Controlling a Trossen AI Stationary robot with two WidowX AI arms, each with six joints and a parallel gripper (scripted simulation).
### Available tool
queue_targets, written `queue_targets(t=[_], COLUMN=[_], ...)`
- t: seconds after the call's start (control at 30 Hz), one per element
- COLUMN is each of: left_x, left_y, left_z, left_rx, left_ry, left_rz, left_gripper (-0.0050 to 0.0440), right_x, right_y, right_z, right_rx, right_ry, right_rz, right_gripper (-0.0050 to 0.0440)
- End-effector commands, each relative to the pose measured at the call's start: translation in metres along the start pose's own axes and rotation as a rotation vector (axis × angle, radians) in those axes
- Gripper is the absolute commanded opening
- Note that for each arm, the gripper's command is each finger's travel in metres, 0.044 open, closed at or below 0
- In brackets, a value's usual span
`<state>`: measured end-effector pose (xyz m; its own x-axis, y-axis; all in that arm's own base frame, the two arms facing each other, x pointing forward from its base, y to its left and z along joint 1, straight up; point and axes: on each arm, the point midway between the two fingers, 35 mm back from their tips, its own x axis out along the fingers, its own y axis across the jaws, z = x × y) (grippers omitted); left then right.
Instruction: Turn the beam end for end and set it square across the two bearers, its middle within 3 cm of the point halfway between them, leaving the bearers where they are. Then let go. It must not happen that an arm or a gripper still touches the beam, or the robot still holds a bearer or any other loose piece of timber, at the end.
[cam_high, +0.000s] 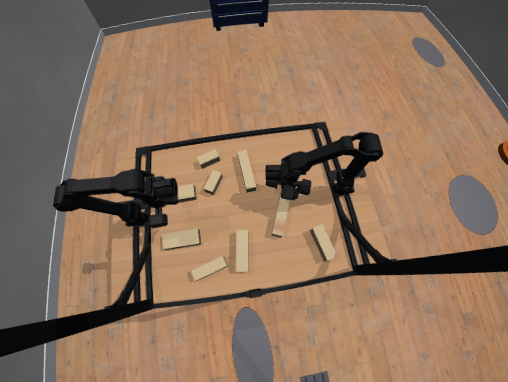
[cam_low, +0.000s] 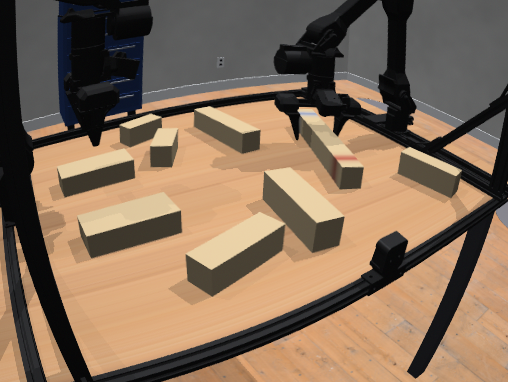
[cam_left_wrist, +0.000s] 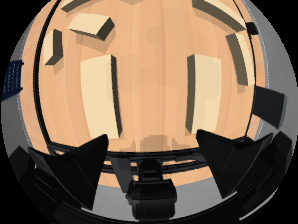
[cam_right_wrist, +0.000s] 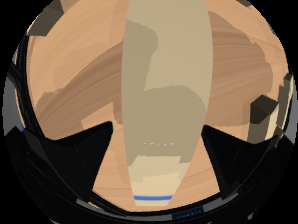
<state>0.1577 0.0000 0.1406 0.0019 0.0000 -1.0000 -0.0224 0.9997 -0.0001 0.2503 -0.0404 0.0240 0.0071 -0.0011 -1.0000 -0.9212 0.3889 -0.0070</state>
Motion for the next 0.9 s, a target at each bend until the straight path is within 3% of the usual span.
queue_targets(t=[0.0, 0.17, 0.7, 0.87], left_x=[-0.0003, -0.0003, -0.0003, -0.0003], left_y=[0.0, 0.0, 0.0, 0.0], left_z=[-0.0002, -0.0002, -0.0002, -0.0002], left_rx=[-0.002, -0.002, -0.002, -0.002], left_ry=[0.002, 0.002, 0.002, 0.002], left_rz=[0.0, 0.0, 0.0, 0.0], left_gripper=[0.044, 0.044, 0.044, 0.044], right_x=[0.0022, 0.0022, 0.0022, -0.0031], right_y=[0.0011, 0.0011, 0.0011, 0.0011], right_z=[-0.0004, -0.0004, -0.0004, -0.0004], right_rx=[-0.002, -0.002, -0.002, -0.002], right_ry=[0.002, 0.002, 0.002, 0.002], right_rz=[0.007, 0.007, 0.007, 0.007], right_gripper=[0.0392, 0.0272, 0.0185, 0.0065])
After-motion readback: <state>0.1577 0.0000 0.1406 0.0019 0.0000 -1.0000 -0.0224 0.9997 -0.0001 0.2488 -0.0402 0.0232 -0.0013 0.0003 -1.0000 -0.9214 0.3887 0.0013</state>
